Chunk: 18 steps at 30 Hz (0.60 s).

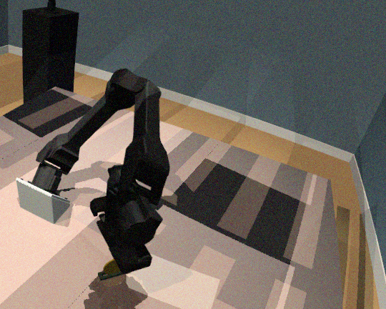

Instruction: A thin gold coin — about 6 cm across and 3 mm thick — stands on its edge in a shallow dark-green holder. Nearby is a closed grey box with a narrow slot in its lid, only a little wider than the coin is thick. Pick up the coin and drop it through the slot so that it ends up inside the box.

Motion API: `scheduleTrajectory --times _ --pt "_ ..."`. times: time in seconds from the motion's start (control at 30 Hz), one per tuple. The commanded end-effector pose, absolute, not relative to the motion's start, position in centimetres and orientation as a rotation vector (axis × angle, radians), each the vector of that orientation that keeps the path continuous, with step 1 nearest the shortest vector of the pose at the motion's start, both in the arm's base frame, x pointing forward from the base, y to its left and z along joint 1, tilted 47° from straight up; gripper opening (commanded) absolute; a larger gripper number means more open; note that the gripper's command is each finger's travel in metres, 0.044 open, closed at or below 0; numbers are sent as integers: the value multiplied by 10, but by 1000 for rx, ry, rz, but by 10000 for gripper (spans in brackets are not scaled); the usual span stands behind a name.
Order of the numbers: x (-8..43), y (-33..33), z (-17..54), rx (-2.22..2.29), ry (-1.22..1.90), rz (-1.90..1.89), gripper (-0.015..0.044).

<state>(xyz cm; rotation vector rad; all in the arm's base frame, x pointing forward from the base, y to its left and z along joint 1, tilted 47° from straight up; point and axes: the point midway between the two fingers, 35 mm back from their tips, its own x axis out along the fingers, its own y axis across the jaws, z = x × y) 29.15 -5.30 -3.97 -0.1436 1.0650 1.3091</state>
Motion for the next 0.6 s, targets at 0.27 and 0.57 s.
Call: scheduleTrajectory --times 0.27,0.57 --pt "288 -37 -54 -132 1068 1311 161" --pt "286 -27 -64 -131 1068 1311 161"
